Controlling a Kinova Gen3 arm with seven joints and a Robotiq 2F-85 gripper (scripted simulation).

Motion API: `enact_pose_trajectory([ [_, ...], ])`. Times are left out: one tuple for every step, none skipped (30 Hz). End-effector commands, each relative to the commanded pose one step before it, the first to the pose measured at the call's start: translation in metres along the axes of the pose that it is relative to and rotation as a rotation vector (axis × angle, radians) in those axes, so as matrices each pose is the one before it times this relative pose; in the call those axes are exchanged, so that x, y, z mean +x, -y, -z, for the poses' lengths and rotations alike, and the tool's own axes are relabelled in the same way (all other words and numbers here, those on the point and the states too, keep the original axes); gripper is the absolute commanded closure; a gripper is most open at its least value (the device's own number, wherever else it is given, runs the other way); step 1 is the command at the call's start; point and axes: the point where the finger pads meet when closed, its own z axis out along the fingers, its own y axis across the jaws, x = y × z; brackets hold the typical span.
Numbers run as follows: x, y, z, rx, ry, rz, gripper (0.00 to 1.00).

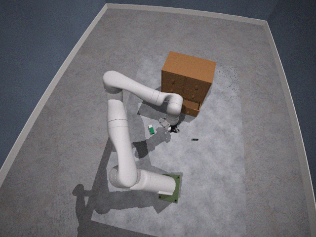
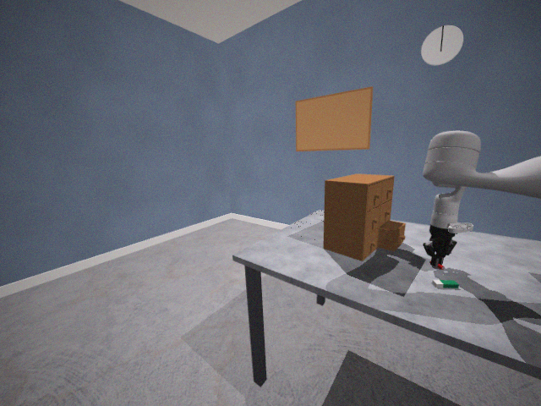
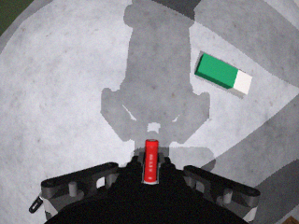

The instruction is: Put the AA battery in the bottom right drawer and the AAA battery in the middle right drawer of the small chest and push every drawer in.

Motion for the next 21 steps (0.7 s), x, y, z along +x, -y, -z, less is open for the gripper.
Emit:
enact_pose_trajectory([
  [-0.00046, -0.00016, 0.00047, -0.0006, 0.00134, 0.0, 0.91],
  [0.0, 0.0, 0.0, 0.0, 0.0, 0.0, 0.91],
  [0.0, 0.0, 0.0, 0.0, 0.0, 0.0, 0.91],
  [0.0, 0.0, 0.0, 0.0, 0.0, 0.0, 0.91],
  [0.0, 0.0, 0.0, 0.0, 0.0, 0.0, 0.91],
  [0.0, 0.0, 0.0, 0.0, 0.0, 0.0, 0.91],
  [0.0, 0.0, 0.0, 0.0, 0.0, 0.0, 0.91],
  [0.0, 0.0, 0.0, 0.0, 0.0, 0.0, 0.91],
  [0.0, 0.0, 0.0, 0.0, 0.0, 0.0, 0.91],
  [0.0, 0.0, 0.0, 0.0, 0.0, 0.0, 0.91],
  [0.0, 0.0, 0.0, 0.0, 0.0, 0.0, 0.91],
  [0.0, 0.0, 0.0, 0.0, 0.0, 0.0, 0.91],
  [0.0, 0.0, 0.00007, 0.0, 0.0, 0.0, 0.91],
  [0.0, 0.0, 0.0, 0.0, 0.0, 0.0, 0.91],
  [0.0, 0.0, 0.0, 0.0, 0.0, 0.0, 0.91],
  [0.0, 0.0, 0.00042, 0.0, 0.0, 0.0, 0.91],
  [0.0, 0.0, 0.00106, 0.0, 0.0, 0.00001, 0.91],
  [0.0, 0.0, 0.00188, 0.0, 0.0, 0.0, 0.91],
  [0.0, 0.0, 0.0028, 0.0, 0.0, 0.0, 0.91],
  [0.0, 0.00001, 0.00377, 0.0, 0.0, -0.00001, 0.91],
  [0.0, 0.0, 0.00471, 0.0, 0.0, 0.0, 0.91],
])
